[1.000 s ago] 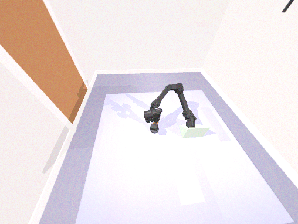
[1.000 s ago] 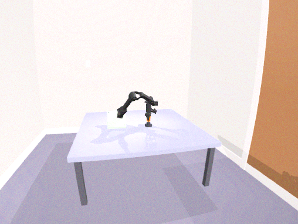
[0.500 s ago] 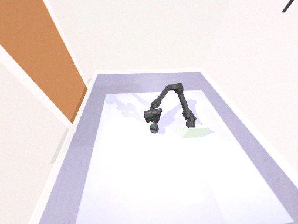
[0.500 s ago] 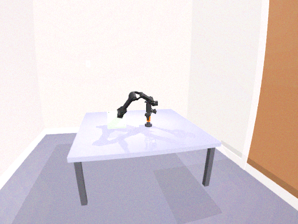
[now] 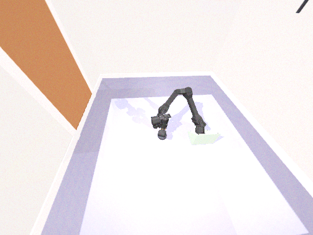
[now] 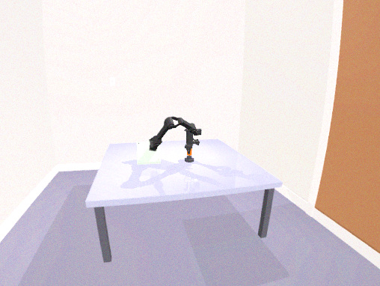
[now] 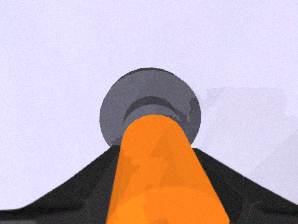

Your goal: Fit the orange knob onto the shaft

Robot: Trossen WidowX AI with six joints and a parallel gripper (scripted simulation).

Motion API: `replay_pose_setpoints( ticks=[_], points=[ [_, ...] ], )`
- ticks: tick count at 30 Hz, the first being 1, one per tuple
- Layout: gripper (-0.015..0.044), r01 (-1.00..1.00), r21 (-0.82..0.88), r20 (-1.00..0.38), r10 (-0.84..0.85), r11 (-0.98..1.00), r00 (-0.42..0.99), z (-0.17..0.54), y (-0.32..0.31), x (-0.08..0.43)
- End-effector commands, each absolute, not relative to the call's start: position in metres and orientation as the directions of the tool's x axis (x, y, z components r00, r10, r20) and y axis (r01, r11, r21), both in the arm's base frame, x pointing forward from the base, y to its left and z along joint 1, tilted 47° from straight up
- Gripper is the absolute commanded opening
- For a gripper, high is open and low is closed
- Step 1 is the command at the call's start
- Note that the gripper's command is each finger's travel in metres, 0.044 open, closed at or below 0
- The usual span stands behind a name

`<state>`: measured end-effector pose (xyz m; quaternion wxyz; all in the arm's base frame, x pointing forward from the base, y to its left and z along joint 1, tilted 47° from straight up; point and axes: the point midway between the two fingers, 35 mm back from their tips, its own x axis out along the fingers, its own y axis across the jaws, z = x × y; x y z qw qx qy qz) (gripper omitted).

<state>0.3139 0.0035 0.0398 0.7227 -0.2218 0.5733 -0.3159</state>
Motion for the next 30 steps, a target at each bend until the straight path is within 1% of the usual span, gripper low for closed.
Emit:
replay_pose_setpoints(
  ticks=[1, 14, 22, 30],
  points=[
    [0.0, 0.194, -0.686, -0.687, -0.712, 0.702, 0.145, 0.039, 0.003, 0.315],
    [0.0, 0.29, -0.659, -0.687, -0.712, 0.694, 0.145, 0.029, -0.007, 0.315],
    [0.0, 0.279, -0.66, -0.689, -0.71, 0.697, 0.144, 0.031, -0.006, 0.316],
    [0.021, 0.279, -0.66, -0.689, -0.71, 0.697, 0.144, 0.031, -0.006, 0.316]
  ],
)
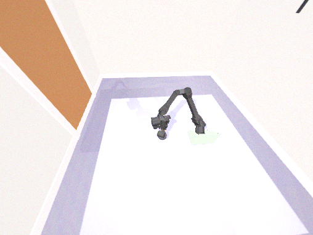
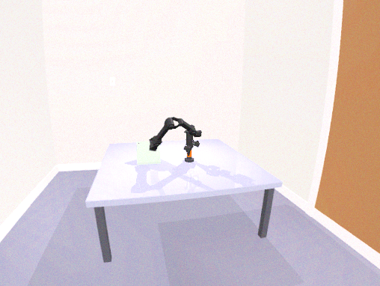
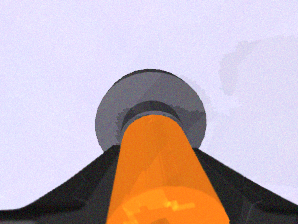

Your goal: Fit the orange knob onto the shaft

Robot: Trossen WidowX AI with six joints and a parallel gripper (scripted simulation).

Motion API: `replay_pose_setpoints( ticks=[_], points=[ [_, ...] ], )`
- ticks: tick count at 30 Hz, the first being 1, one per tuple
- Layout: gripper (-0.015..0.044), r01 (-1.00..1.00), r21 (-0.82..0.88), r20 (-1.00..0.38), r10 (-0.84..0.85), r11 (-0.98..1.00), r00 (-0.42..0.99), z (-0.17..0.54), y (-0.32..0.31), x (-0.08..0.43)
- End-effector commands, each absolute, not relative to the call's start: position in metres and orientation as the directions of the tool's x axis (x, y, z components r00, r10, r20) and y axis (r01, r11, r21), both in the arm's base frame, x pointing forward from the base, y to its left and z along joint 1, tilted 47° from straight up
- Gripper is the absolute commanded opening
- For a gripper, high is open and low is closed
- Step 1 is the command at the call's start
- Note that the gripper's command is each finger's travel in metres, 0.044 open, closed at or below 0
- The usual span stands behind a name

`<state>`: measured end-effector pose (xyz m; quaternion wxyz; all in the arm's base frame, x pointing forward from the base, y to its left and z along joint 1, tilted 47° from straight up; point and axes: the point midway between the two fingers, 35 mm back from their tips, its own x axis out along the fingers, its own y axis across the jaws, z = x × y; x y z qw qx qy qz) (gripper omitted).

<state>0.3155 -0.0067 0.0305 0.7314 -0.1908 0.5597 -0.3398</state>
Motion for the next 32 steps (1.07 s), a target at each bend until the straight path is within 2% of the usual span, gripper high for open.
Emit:
replay_pose_setpoints(
  ticks=[1, 9, 15, 22, 32],
  points=[
    [0.0236, 0.279, -0.66, -0.689, -0.71, 0.697, 0.144, 0.031, -0.006, 0.316],
    [0.044, 0.279, -0.66, -0.689, -0.71, 0.697, 0.144, 0.031, -0.006, 0.316],
    [0.044, 0.28, -0.659, -0.69, -0.709, 0.698, 0.144, 0.033, -0.004, 0.316],
    [0.044, 0.281, -0.657, -0.692, -0.707, 0.7, 0.143, 0.094, 0.061, 0.302],
    [0.044, 0.281, -0.658, -0.692, -0.708, 0.699, 0.143, 0.094, 0.065, 0.305]
  ],
)
